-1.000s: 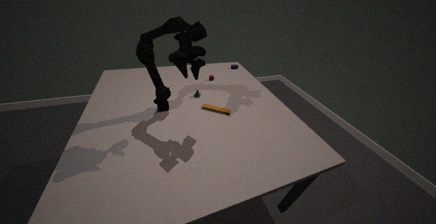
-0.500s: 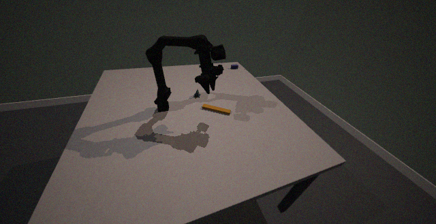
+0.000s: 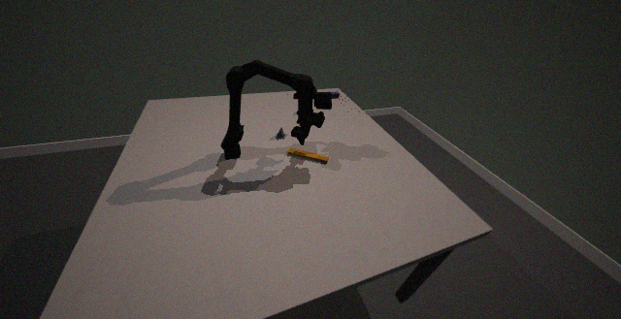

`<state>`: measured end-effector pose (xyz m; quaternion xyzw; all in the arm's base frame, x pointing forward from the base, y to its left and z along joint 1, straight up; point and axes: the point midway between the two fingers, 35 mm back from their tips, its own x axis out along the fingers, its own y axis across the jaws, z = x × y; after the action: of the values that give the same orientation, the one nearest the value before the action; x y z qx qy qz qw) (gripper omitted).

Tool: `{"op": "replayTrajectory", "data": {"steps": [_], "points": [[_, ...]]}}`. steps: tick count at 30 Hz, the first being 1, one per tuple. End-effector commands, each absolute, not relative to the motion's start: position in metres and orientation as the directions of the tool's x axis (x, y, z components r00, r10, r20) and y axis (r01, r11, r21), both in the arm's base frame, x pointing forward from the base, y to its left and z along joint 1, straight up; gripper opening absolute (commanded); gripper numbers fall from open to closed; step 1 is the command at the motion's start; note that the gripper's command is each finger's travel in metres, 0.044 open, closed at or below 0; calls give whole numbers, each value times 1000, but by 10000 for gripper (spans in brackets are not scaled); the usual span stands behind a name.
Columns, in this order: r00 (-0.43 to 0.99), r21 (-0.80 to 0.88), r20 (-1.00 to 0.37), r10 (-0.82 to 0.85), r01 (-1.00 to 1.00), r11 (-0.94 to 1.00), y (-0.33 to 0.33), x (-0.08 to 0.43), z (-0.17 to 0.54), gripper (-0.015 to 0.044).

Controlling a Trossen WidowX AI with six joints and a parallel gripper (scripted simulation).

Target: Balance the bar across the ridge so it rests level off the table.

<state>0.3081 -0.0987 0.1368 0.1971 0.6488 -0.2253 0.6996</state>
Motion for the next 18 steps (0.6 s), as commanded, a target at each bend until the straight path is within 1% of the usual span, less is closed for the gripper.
{"op": "replayTrajectory", "data": {"steps": [1,6,13,18], "points": [[24,8,-1000,-7,569,822,-86,310,118,315],[24,8,-1000,-7,569,822,-86,311,111,315],[24,8,-1000,-7,569,822,-86,311,74,315],[24,8,-1000,-7,569,822,-86,311,73,315]]}}
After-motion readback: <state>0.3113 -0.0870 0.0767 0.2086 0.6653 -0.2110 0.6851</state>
